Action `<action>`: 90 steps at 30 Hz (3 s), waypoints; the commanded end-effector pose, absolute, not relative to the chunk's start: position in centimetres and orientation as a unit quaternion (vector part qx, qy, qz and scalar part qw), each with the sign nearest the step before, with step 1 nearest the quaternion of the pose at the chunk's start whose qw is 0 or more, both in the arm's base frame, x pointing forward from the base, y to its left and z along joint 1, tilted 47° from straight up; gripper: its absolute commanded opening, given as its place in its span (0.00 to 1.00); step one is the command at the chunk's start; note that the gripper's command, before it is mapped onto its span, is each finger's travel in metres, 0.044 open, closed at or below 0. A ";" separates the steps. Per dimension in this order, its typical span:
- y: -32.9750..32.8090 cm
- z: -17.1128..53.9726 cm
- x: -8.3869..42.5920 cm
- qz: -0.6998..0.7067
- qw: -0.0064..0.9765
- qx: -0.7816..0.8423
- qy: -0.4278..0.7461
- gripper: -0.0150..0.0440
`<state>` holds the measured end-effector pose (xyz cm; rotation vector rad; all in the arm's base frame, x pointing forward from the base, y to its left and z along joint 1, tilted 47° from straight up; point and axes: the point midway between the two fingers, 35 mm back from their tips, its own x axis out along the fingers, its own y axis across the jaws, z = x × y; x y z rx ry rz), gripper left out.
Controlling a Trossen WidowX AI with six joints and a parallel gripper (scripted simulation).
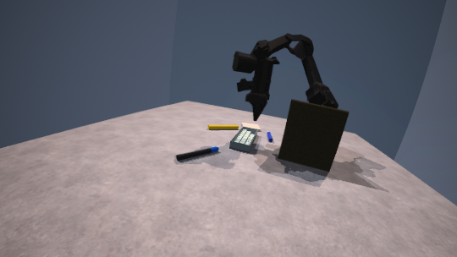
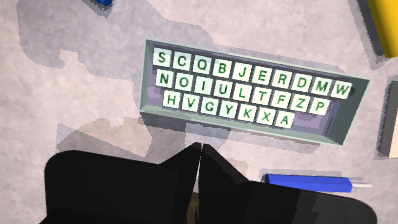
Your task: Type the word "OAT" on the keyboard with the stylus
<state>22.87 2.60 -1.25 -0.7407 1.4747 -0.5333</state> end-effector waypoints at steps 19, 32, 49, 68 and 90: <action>-9.1 5.9 19.2 -0.610 0.764 -0.022 0.209 0.51; -10.0 6.7 18.4 -0.627 0.765 0.011 0.146 0.51; -11.1 5.6 18.5 -0.627 0.765 0.011 0.146 0.51; -12.6 4.2 18.5 -0.627 0.765 0.010 0.146 0.51; -13.8 3.1 18.6 -0.627 0.765 0.010 0.145 0.51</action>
